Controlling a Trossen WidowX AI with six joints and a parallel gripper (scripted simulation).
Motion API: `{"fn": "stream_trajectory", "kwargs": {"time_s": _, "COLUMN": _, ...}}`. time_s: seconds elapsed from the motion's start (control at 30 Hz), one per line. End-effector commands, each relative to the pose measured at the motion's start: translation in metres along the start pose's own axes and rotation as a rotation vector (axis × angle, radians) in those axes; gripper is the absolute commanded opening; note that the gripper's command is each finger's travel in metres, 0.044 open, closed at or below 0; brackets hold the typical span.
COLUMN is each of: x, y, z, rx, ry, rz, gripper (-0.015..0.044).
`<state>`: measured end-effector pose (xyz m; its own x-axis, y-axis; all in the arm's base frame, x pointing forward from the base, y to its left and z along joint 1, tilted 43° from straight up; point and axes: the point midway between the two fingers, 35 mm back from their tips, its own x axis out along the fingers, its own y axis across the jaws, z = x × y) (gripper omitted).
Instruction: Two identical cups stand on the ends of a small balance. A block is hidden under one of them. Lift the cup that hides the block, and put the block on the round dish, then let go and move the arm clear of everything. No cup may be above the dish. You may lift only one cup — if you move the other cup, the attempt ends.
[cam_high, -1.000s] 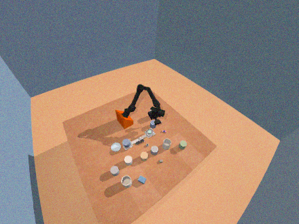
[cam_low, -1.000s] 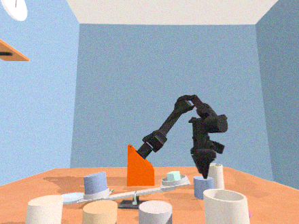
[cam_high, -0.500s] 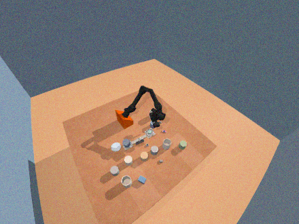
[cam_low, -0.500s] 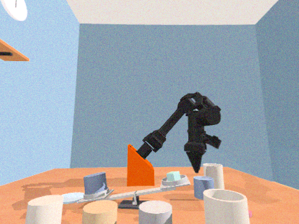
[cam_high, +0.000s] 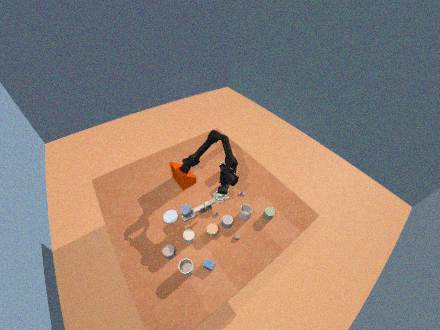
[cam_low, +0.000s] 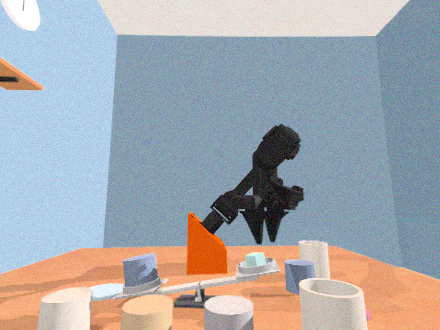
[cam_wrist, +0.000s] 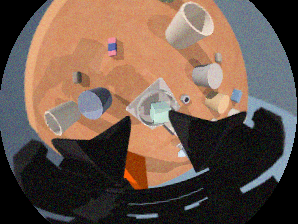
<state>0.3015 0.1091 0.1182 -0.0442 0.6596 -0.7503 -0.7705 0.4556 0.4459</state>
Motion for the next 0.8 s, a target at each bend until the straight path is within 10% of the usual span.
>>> {"fn": "stream_trajectory", "kwargs": {"time_s": 0.0, "x": -0.006, "y": -0.015, "z": -0.009, "rx": 0.06, "ry": -0.005, "rz": 0.01, "gripper": 0.026}}
{"fn": "stream_trajectory", "kwargs": {"time_s": 0.77, "x": 0.024, "y": -0.023, "z": -0.014, "rx": 0.094, "ry": -0.006, "rz": 0.02, "gripper": 0.026}}
